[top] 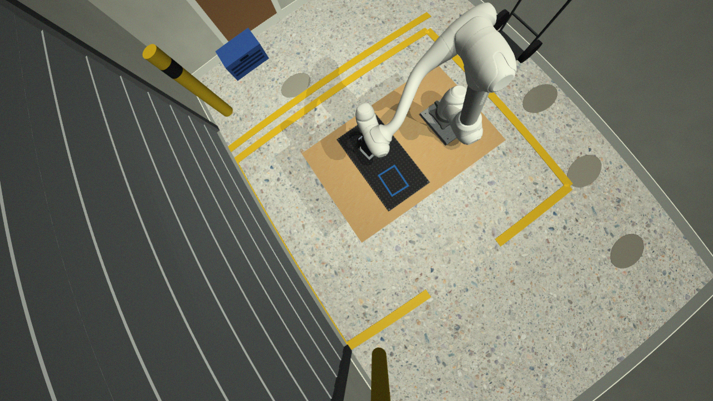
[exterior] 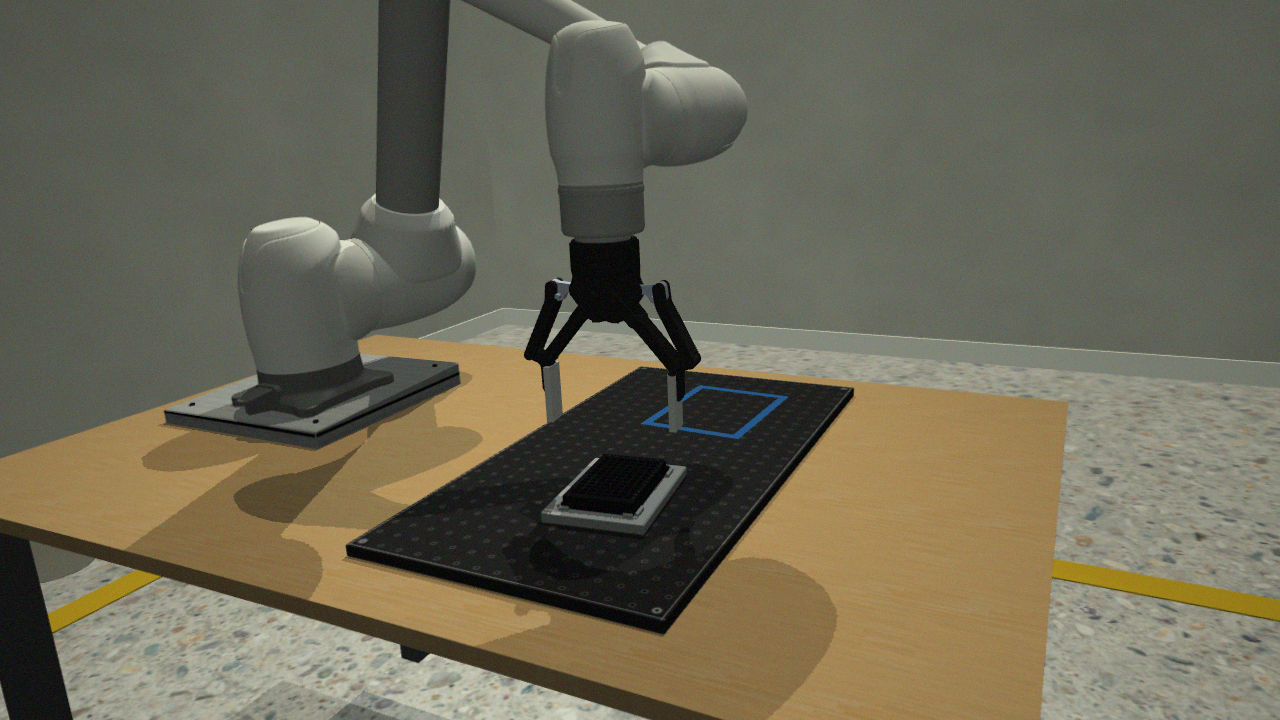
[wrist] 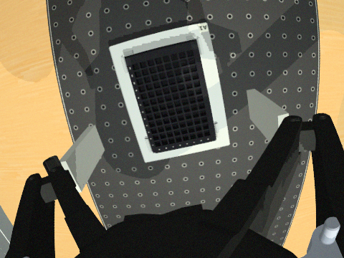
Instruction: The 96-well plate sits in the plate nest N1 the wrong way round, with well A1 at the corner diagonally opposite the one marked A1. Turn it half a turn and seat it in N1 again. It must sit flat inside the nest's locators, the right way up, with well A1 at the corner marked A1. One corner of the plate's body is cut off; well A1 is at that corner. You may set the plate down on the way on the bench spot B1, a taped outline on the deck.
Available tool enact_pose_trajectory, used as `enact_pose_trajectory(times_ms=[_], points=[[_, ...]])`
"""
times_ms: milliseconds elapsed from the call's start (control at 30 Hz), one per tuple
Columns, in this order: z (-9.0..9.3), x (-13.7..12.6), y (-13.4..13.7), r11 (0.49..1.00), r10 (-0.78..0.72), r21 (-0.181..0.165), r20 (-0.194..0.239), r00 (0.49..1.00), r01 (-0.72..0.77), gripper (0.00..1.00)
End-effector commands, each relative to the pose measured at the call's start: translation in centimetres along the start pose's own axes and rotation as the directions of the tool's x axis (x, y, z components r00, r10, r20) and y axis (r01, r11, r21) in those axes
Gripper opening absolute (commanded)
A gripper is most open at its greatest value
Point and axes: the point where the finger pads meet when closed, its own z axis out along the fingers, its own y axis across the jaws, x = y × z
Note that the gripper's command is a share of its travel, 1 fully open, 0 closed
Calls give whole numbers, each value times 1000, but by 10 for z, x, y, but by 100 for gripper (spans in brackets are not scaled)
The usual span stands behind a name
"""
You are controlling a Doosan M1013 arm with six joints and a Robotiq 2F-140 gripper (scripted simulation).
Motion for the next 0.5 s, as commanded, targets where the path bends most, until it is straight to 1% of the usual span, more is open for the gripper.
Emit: enact_pose_trajectory(times_ms=[0,233,400,467], points=[[0,0,0,1000,0,0,0,1000,0,100],[0,0,0,1000,0,0,0,1000,0,100],[8,0,0,1000,0,0,0,1000,0,100],[8,0,0,1000,0,0,0,1000,0,100]])
